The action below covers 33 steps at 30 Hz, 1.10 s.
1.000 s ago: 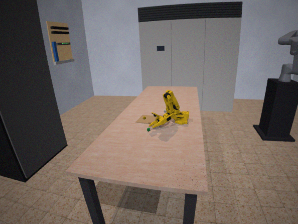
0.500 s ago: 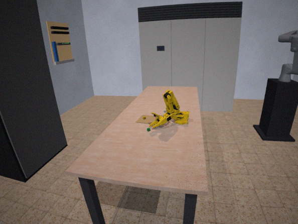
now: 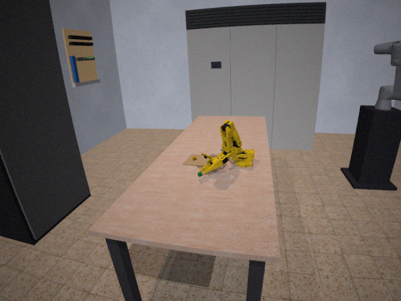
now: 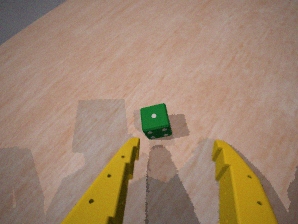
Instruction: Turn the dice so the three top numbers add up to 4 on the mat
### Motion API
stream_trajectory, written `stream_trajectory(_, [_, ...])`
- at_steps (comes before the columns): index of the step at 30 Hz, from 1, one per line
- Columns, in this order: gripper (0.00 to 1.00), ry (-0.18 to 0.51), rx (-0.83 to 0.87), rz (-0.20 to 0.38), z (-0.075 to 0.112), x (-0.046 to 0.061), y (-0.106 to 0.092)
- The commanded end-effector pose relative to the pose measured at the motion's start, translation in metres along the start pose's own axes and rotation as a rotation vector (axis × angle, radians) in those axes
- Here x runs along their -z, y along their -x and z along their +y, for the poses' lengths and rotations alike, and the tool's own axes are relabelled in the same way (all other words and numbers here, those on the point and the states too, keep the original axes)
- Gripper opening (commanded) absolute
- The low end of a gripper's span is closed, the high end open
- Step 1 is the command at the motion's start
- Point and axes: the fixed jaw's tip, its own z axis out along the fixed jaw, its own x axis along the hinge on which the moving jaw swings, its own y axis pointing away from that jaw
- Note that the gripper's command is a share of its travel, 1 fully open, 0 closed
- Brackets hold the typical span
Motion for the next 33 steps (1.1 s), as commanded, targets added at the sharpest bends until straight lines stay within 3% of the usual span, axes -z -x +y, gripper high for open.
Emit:
stream_trajectory(1, [0.26,-0.015,0.019,0.11,0.001,-0.021,-0.008])
stream_trajectory(7, [0.26,-0.033,0.044,0.204,0.001,-0.039,-0.013])
stream_trajectory(9, [0.26,-0.033,0.044,0.204,0.001,-0.039,-0.013])
stream_trajectory(14, [0.26,-0.048,0.067,0.289,0.002,-0.051,-0.014])
stream_trajectory(23, [0.26,-0.048,0.087,0.311,0.005,-0.066,-0.011])
stream_trajectory(33, [0.26,-0.048,0.108,0.349,0.009,-0.068,-0.001])
